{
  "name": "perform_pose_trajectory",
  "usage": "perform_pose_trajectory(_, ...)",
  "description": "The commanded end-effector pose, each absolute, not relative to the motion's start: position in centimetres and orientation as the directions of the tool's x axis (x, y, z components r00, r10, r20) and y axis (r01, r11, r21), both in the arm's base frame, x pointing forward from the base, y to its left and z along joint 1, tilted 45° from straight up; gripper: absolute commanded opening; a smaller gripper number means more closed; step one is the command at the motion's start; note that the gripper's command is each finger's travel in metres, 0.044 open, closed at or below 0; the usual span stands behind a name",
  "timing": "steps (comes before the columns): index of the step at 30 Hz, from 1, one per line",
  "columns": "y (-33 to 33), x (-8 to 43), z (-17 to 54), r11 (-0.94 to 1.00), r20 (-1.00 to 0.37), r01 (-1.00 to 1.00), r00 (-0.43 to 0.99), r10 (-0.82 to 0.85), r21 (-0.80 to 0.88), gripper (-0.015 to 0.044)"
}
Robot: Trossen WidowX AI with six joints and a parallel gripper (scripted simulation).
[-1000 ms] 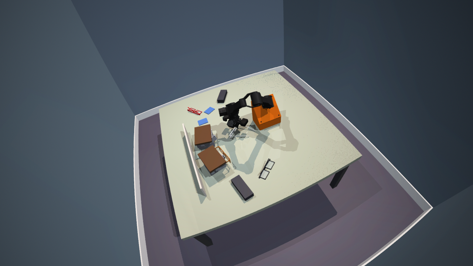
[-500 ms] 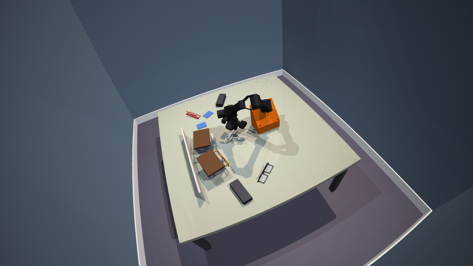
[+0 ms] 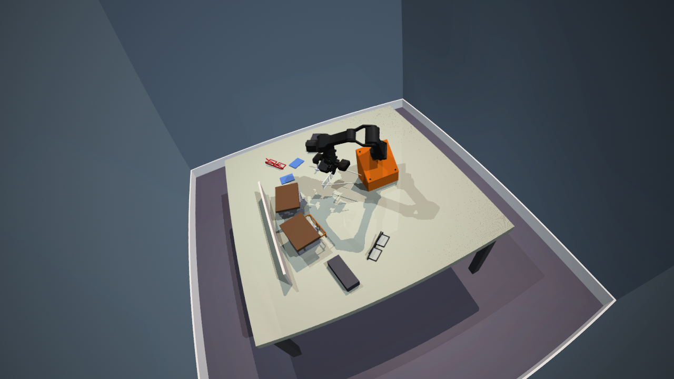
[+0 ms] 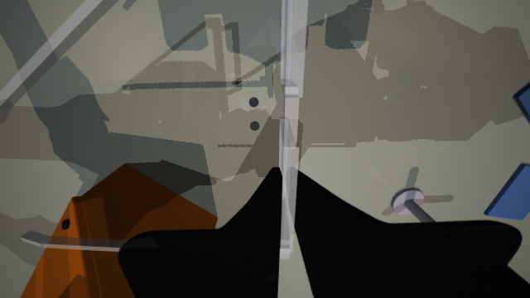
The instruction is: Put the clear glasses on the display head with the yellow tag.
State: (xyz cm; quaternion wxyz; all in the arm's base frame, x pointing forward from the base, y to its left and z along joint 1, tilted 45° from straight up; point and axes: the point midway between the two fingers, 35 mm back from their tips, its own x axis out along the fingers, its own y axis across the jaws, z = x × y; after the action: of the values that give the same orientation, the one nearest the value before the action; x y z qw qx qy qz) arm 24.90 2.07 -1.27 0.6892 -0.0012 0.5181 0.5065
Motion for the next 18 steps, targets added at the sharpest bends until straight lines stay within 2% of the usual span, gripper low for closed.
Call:
perform_pose_trajectory(1, 1.7, 24.9, -0.8, 0.487, -0.718, -0.702, -0.049, 0.694, 0.519, 0.0)
perform_pose_trajectory(18, -4.1, 27.7, -4.6, 0.574, -0.735, -0.596, -0.041, 0.677, 0.562, 0.0)
